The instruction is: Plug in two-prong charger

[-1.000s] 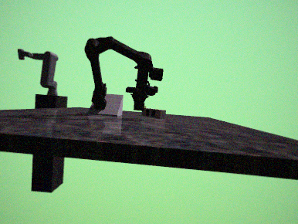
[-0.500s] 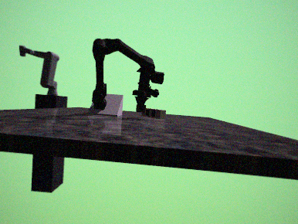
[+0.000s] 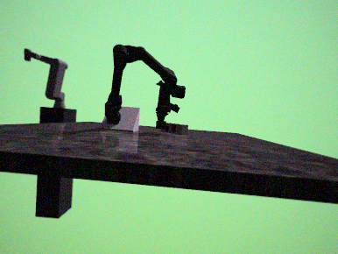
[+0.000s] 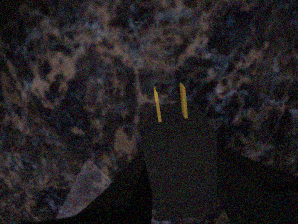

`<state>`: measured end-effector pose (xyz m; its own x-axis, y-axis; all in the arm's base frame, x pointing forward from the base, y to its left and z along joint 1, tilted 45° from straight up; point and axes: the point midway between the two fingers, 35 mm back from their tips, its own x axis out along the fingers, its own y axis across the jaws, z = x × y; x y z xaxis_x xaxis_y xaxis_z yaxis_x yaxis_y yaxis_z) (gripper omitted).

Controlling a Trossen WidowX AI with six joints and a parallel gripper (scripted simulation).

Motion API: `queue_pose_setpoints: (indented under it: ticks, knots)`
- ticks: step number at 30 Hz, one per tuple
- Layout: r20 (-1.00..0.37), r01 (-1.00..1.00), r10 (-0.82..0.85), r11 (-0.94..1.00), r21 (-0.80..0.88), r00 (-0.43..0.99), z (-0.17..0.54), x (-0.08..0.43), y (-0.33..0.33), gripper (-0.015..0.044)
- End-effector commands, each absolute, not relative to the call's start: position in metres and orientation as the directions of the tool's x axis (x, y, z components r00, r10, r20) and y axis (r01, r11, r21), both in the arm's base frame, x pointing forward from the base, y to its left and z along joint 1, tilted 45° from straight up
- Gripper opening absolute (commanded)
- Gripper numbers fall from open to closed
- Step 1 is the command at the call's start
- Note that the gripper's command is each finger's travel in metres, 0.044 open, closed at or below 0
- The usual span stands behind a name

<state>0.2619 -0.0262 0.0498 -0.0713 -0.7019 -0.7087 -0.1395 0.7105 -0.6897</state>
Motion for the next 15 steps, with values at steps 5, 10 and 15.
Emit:
queue_pose_setpoints:
  ticks: [5,10,15]
  knots:
    - [-0.702,-0.3,-0.708,0.687,-0.662,-0.075,0.031,0.26,-0.016,0.0]
    - [-0.696,-0.399,-0.714,0.661,-0.636,-0.075,0.02,0.258,-0.01,0.0]
    - [-0.69,-0.493,-0.72,0.628,-0.603,-0.074,0.009,0.256,-0.005,0.0]
